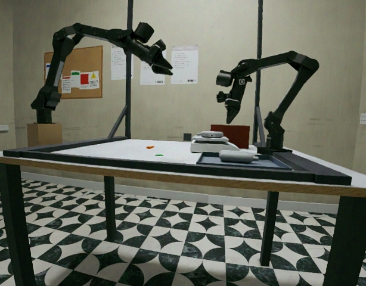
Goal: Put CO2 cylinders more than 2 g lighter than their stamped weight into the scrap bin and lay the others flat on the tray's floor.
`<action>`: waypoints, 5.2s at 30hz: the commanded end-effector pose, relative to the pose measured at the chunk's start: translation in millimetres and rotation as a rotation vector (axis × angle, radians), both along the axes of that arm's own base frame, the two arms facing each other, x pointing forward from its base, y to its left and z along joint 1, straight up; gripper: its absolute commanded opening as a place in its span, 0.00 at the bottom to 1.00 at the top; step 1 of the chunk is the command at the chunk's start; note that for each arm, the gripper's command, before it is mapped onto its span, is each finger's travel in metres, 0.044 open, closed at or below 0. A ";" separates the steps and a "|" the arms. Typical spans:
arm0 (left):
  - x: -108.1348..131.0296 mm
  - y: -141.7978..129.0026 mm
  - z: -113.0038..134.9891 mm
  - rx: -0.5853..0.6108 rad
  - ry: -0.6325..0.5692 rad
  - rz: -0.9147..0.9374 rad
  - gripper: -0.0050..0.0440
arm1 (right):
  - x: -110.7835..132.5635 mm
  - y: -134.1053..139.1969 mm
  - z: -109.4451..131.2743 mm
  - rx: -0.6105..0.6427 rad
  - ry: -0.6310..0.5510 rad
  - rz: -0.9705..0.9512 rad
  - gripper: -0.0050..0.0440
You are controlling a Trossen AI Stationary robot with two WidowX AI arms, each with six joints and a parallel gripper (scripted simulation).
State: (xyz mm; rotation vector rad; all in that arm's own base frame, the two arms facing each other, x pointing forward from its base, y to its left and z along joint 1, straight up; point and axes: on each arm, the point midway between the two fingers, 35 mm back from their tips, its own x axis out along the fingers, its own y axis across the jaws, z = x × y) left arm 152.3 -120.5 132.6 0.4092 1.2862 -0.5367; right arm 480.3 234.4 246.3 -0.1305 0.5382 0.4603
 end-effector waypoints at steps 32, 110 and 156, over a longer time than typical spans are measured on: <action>-14.7 2.6 5.9 -0.064 -0.097 -0.007 0.62 | 21.9 27.5 0.9 0.016 -0.028 0.023 1.00; 93.0 -51.7 -54.8 0.133 0.193 0.113 0.57 | -84.2 -13.0 -26.9 0.009 -0.016 0.057 1.00; 127.0 -24.2 0.9 0.098 0.150 0.115 0.02 | -44.4 -46.4 -38.2 0.010 -0.020 -0.046 1.00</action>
